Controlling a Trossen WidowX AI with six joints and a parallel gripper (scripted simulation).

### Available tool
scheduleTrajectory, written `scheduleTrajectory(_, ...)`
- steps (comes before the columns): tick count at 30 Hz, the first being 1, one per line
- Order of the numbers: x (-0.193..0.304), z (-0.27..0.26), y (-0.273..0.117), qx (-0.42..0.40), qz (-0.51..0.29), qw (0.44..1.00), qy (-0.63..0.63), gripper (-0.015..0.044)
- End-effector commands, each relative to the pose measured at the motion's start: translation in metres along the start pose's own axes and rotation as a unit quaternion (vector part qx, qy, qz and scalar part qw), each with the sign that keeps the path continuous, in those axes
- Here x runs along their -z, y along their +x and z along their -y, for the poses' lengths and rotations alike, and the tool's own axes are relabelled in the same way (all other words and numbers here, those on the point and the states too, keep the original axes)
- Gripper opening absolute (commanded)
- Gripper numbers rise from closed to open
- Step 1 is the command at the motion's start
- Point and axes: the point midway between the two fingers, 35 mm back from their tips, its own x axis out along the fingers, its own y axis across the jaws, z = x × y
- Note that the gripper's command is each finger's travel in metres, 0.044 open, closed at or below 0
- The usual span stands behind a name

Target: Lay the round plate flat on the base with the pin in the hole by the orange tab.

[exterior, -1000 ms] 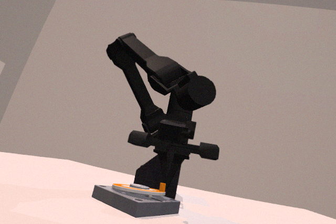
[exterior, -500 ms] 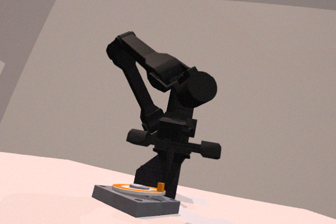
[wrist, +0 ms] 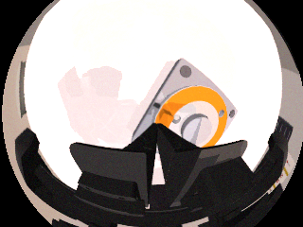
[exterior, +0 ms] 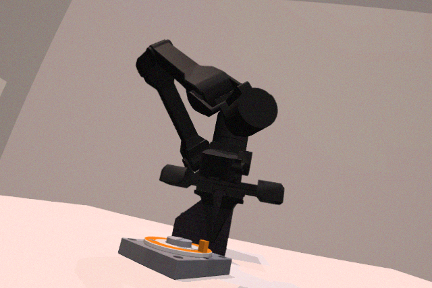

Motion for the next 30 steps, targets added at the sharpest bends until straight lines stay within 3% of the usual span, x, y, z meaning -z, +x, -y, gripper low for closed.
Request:
scheduleTrajectory(1,-0.003,0.001,0.000,0.001,0.000,1.000,-0.002,0.0000)
scheduleTrajectory(10,0.000,0.001,-0.043,0.000,0.000,1.000,-0.002,0.0000)
scheduleTrajectory(30,-0.001,0.000,-0.037,0.001,0.003,1.000,-0.006,0.0000)
